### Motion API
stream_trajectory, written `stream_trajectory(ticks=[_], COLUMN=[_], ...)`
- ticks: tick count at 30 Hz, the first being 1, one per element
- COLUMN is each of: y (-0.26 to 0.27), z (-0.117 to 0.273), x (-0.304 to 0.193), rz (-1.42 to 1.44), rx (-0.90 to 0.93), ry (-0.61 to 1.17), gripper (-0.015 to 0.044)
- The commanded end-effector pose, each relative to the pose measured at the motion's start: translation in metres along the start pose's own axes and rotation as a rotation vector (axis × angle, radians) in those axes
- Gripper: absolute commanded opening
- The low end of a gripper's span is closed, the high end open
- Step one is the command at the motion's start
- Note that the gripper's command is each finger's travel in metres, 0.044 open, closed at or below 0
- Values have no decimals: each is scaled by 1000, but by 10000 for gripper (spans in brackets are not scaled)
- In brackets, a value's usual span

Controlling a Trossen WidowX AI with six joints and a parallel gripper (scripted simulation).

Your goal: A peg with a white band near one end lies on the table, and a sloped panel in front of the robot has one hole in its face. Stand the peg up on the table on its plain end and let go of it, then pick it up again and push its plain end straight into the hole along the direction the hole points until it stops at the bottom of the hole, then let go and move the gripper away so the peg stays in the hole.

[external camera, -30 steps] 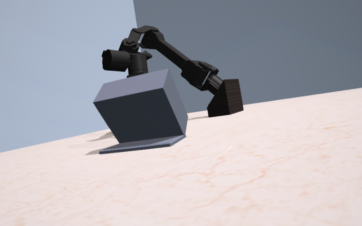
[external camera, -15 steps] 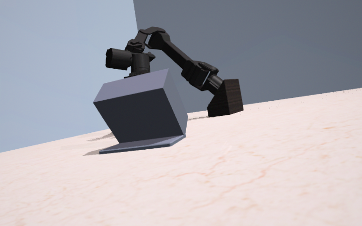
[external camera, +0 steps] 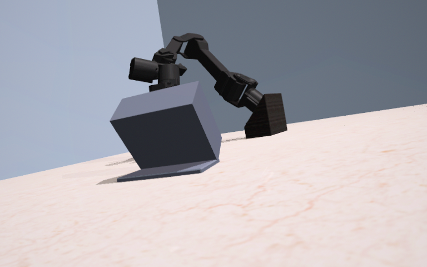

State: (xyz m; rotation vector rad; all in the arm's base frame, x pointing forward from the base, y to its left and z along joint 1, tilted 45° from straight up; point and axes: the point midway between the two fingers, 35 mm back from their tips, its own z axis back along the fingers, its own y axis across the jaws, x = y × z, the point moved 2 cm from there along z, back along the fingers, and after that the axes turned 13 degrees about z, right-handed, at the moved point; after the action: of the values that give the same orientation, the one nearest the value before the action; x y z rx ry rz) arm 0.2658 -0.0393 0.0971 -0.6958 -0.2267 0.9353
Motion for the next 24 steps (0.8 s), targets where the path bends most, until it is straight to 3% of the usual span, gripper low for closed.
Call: stream_trajectory(ticks=[1, 24], y=[1, 4], z=[3, 15], x=[-2, -15], rz=[3, 5], rx=[-10, -55], ry=[-37, -231], gripper=[51, 51])
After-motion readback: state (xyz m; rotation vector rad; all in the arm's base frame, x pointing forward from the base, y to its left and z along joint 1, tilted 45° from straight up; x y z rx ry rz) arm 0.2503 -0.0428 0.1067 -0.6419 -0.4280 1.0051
